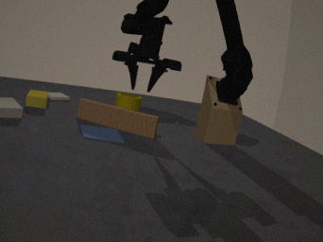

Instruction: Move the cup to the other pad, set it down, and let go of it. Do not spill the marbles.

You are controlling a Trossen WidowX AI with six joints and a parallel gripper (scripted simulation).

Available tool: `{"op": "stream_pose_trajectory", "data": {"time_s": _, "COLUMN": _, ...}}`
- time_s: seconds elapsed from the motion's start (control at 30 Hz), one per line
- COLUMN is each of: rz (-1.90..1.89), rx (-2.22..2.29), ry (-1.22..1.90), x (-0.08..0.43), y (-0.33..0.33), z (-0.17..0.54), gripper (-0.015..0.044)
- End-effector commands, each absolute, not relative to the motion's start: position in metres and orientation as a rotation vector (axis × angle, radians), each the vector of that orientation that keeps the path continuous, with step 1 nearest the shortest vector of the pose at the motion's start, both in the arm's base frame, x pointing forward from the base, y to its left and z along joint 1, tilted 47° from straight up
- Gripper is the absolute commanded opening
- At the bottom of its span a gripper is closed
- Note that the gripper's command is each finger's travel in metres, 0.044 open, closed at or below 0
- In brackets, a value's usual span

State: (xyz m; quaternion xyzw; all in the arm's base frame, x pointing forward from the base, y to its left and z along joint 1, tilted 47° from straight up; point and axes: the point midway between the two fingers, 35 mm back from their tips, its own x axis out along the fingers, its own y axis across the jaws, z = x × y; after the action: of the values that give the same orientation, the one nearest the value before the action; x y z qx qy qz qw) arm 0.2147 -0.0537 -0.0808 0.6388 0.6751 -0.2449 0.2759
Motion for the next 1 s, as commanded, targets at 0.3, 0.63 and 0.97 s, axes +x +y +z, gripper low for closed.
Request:
{"op": "stream_pose_trajectory", "data": {"time_s": 0.3, "rz": -0.66, "rx": 1.715, "ry": 1.812, "x": 0.216, "y": -0.066, "z": -0.071, "gripper": 0.044}}
{"op": "stream_pose_trajectory", "data": {"time_s": 0.63, "rz": -0.658, "rx": 1.707, "ry": 1.809, "x": 0.217, "y": -0.099, "z": -0.041, "gripper": 0.044}}
{"op": "stream_pose_trajectory", "data": {"time_s": 0.97, "rz": -0.662, "rx": 1.717, "ry": 1.807, "x": 0.218, "y": -0.099, "z": -0.042, "gripper": 0.044}}
